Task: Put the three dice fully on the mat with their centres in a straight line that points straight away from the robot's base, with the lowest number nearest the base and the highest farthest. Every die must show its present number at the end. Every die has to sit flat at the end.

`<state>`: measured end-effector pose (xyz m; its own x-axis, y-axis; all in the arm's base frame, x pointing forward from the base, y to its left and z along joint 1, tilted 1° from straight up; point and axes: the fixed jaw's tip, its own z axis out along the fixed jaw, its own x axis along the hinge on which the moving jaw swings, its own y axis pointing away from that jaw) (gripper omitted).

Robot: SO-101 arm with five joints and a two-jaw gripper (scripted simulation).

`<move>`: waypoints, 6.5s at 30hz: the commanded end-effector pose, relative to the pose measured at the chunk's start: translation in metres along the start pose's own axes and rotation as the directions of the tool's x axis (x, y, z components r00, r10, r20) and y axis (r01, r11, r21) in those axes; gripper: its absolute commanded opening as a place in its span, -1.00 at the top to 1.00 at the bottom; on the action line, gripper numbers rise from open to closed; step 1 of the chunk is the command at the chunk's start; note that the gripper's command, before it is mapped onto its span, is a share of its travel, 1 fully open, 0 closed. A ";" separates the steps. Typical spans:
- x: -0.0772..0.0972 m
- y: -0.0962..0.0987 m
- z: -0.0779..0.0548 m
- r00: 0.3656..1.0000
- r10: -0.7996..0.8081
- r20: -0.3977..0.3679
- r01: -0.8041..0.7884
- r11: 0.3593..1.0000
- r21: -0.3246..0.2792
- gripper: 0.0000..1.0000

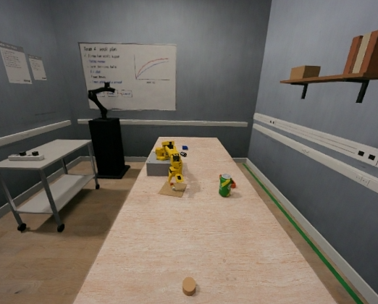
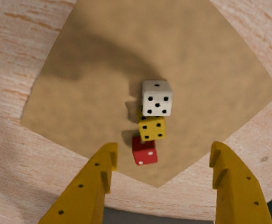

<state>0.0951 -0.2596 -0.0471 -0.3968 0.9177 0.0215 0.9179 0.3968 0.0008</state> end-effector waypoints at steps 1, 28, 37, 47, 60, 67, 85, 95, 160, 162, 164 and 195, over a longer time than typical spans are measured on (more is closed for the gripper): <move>0.000 0.003 0.007 1.000 0.002 -0.003 -0.002 1.000 -0.001 0.49; 0.001 0.004 0.042 1.000 0.003 0.012 -0.003 1.000 0.000 0.49; 0.001 0.004 0.044 1.000 0.003 0.013 -0.003 1.000 0.000 0.49; 0.001 0.003 0.044 1.000 0.003 0.013 -0.003 1.000 0.000 0.52; 0.001 -0.001 0.044 1.000 0.003 0.015 -0.003 1.000 0.000 0.64; 0.001 -0.004 0.044 1.000 0.003 0.017 -0.003 1.000 0.000 0.75; 0.001 -0.007 0.044 1.000 0.003 0.019 -0.003 1.000 0.000 0.87; 0.001 -0.007 0.044 1.000 0.003 0.019 -0.003 1.000 0.000 0.91; -0.008 -0.007 0.002 0.998 0.017 0.053 -0.017 1.000 0.003 1.00; -0.010 -0.008 0.003 0.998 0.019 0.061 -0.020 1.000 0.004 1.00; -0.011 -0.009 0.004 0.997 0.021 0.069 -0.022 1.000 0.005 1.00; 0.001 -0.013 0.017 0.999 0.039 0.006 -0.039 0.999 -0.002 1.00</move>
<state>0.0867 -0.2696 -0.0569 -0.3723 0.9278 -0.0221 0.9281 0.3723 -0.0032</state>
